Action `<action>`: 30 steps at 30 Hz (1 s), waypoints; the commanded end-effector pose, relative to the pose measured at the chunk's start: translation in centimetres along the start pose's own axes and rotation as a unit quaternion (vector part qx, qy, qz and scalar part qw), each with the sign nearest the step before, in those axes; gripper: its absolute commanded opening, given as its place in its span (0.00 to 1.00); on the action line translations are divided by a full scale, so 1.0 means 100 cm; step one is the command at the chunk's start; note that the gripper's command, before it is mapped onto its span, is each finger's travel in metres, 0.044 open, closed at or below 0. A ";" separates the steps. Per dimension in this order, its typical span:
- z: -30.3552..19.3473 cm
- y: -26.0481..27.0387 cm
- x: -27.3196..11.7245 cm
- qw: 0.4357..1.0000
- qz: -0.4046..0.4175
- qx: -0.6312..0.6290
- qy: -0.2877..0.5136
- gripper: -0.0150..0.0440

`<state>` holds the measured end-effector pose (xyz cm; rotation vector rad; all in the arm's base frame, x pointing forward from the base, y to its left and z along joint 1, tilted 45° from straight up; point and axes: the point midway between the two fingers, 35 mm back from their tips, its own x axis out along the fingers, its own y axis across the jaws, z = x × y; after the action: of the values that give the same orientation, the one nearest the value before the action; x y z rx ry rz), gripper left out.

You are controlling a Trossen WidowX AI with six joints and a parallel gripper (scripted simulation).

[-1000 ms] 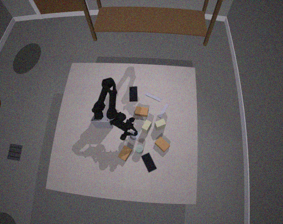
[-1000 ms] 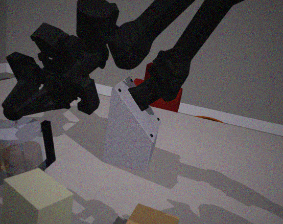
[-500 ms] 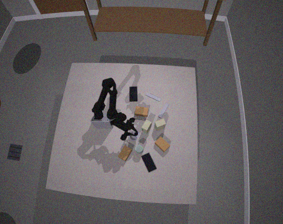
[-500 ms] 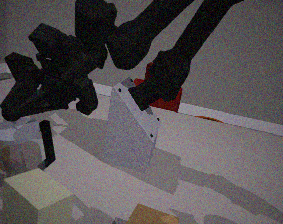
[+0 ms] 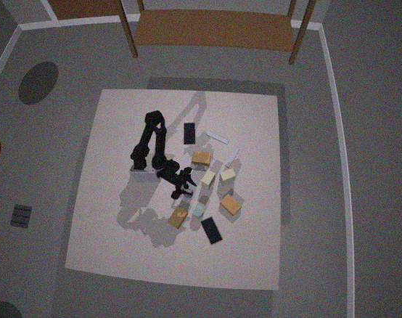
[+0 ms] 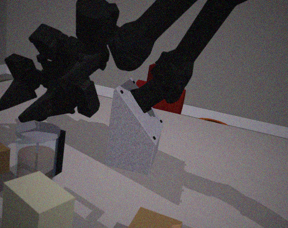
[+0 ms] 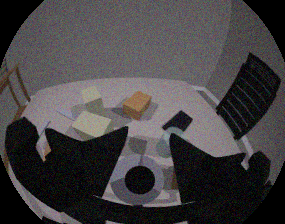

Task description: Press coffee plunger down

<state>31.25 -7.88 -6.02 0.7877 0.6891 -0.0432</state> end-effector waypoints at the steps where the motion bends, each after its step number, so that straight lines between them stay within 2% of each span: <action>1: 0.000 0.000 0.000 1.000 0.000 0.000 0.000 0.86; 4: 0.000 0.000 0.000 1.000 0.000 0.000 0.000 0.99; 5: 0.000 0.000 0.000 1.000 0.000 0.000 0.000 1.00; 12: 0.014 -0.002 -0.015 1.000 -0.002 0.000 0.004 1.00; 20: 0.046 0.002 -0.074 1.000 0.001 0.006 0.009 1.00; 30: 0.046 0.003 -0.075 1.000 0.002 0.005 0.009 1.00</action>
<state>28.03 -12.20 0.34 0.8116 0.7150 -0.0437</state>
